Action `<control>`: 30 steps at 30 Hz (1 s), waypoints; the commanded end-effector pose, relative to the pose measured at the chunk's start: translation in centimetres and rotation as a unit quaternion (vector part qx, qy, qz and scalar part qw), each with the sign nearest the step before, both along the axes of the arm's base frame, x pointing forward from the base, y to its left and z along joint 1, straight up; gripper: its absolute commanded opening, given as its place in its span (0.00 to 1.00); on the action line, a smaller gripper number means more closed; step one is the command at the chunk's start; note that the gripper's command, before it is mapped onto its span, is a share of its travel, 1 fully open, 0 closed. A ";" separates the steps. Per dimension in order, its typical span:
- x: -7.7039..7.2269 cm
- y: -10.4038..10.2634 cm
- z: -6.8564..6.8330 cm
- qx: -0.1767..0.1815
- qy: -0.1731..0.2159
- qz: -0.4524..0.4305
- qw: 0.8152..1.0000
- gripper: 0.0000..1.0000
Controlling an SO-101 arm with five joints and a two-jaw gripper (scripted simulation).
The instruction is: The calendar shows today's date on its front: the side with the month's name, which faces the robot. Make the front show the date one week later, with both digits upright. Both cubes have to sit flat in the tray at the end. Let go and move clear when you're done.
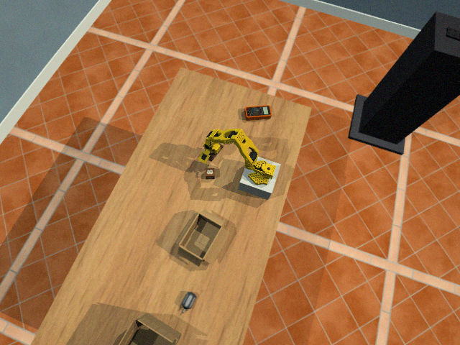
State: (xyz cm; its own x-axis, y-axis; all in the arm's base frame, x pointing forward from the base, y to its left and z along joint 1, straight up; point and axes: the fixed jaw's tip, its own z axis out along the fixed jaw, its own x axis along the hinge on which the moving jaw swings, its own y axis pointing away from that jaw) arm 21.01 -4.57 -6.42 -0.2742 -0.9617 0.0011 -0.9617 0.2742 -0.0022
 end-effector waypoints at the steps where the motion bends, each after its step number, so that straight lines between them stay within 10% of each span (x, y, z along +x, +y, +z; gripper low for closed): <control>1: -0.2 -0.1 -0.1 0.002 0.006 -0.008 1.000 0.00; 30: 0.0 -0.1 0.4 0.002 0.006 -0.008 1.000 0.00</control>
State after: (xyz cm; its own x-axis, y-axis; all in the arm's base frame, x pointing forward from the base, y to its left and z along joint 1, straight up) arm 20.66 -4.50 -6.35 -0.2743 -0.9617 0.0031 -0.9614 0.2742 0.0238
